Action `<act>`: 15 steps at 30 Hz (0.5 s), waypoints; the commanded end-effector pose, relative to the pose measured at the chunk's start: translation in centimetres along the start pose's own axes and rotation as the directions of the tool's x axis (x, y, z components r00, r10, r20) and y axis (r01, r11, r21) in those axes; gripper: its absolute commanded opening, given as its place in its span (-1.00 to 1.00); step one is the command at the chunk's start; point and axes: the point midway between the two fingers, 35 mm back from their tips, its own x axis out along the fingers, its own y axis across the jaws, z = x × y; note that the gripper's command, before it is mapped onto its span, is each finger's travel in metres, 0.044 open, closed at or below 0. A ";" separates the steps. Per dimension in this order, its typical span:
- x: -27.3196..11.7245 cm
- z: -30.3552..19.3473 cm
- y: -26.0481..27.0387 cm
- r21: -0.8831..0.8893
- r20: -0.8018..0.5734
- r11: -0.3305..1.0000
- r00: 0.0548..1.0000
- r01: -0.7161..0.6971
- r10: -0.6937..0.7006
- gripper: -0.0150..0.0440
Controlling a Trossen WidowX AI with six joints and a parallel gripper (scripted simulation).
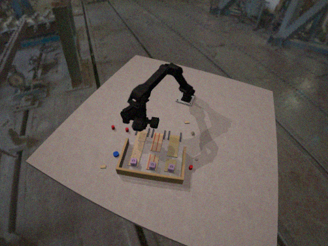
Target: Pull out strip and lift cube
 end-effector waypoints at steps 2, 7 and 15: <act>1.0 0.0 0.1 -0.003 0.002 1.000 1.000 -0.006 0.006 -0.49; 1.8 0.0 0.0 -0.003 0.002 1.000 1.000 -0.006 0.006 -0.49; 3.1 -0.1 0.0 -0.003 0.002 1.000 1.000 -0.006 0.006 -0.49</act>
